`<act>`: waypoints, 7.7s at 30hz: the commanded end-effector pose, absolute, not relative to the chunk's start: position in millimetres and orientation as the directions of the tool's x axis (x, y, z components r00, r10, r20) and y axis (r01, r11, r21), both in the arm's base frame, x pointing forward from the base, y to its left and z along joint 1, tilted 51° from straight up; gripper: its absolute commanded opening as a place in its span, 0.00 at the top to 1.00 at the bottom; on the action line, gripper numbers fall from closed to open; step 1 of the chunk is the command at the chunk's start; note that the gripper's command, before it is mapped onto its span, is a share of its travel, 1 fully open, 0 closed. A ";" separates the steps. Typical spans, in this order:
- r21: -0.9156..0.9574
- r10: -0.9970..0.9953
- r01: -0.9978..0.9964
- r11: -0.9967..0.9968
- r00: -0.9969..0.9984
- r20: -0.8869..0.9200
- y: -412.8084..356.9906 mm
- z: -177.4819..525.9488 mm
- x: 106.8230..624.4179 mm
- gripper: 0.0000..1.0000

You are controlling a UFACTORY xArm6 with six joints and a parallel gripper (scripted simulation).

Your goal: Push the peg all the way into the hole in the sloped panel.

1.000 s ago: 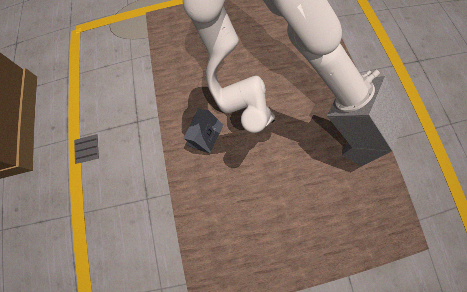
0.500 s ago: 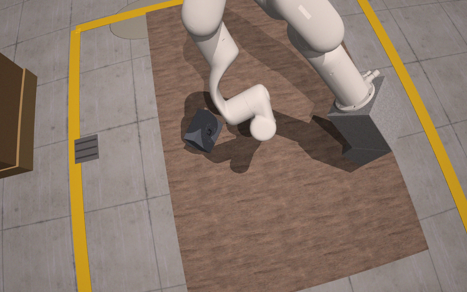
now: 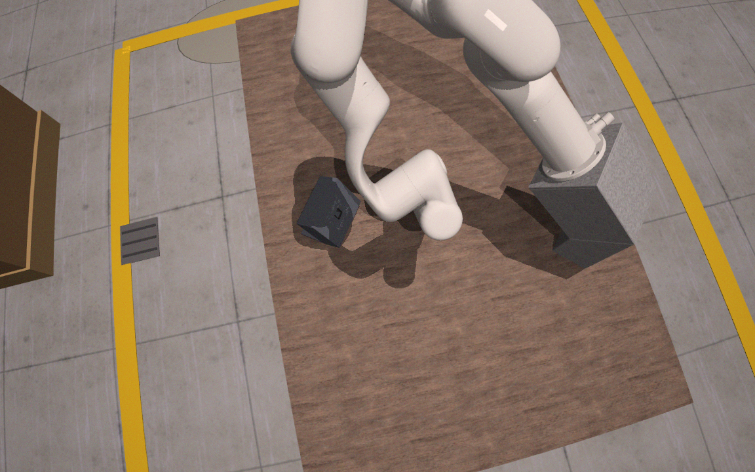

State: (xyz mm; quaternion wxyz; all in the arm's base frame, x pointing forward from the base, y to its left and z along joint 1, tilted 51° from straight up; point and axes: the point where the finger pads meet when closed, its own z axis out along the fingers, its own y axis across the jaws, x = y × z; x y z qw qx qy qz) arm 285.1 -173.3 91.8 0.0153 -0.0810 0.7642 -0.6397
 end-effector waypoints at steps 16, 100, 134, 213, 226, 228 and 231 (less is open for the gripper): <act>-0.996 -0.258 -0.089 -0.011 -0.962 0.088 -154.8 100.0 307.3 1.00; -0.913 -0.670 0.192 -0.359 -0.735 0.109 -78.8 131.8 391.1 1.00; -0.913 -0.670 0.192 -0.359 -0.735 0.109 -95.0 141.7 406.8 1.00; -0.913 -0.669 0.192 -0.359 -0.735 0.109 -122.0 157.9 433.8 1.00; -0.913 -0.669 0.192 -0.359 -0.735 0.109 -122.0 157.9 433.8 0.39; -0.913 -0.669 0.192 -0.359 -0.735 0.109 -122.0 157.9 433.8 0.24; -0.913 -0.669 0.192 -0.359 -0.735 0.109 -122.0 157.9 433.8 0.02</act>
